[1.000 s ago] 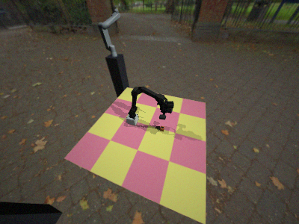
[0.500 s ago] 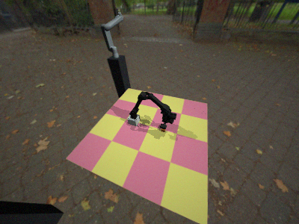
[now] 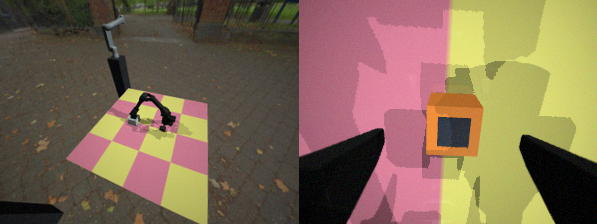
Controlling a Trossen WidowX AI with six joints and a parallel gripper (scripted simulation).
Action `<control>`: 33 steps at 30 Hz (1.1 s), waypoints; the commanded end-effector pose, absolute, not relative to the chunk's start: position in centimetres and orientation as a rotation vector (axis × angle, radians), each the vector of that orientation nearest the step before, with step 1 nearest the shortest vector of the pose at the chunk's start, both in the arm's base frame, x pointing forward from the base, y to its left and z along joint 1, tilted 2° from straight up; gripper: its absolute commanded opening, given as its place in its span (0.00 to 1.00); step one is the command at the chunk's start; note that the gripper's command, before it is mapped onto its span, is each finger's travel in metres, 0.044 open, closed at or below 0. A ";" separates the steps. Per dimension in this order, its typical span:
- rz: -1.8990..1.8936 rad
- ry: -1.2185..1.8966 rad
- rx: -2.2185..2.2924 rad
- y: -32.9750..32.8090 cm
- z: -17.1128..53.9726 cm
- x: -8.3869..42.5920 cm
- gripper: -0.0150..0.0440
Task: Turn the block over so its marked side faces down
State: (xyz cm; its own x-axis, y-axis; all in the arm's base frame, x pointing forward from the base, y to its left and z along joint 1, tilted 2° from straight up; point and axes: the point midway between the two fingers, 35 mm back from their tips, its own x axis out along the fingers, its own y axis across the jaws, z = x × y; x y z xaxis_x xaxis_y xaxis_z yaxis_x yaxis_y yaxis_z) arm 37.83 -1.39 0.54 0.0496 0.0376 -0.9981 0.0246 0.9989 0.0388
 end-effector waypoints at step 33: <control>0.009 1.534 0.044 -1.3 -2.8 37.6 0.49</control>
State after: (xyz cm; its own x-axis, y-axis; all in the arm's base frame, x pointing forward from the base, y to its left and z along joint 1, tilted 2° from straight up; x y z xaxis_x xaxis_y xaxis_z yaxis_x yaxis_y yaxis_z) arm 37.68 -1.31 -2.69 0.0383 0.0353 -0.9986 0.0222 0.9991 0.0362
